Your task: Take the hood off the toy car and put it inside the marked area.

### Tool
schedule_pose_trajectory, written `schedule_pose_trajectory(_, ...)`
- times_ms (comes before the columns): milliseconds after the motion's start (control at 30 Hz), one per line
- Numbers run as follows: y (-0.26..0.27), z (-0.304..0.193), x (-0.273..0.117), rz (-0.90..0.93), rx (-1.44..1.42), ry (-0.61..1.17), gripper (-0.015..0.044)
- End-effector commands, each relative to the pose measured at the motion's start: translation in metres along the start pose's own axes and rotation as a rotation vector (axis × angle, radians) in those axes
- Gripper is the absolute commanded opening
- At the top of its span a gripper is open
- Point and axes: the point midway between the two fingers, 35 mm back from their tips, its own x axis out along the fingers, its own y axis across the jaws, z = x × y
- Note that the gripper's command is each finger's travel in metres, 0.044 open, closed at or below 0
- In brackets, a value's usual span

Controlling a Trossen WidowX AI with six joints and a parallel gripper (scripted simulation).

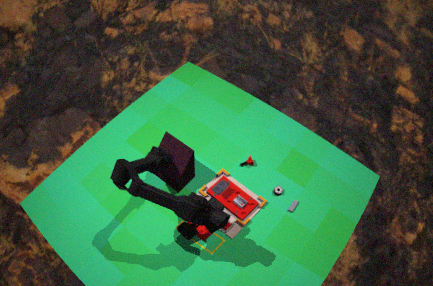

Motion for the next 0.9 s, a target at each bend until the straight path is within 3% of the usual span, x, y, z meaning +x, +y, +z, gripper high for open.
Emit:
schedule_pose_trajectory(0,0.0,-0.002,0.006,-0.005,-0.006,0.007,0.0)
schedule_pose_trajectory(867,-0.001,-0.003,0.028,-0.007,-0.006,0.006,0.0)
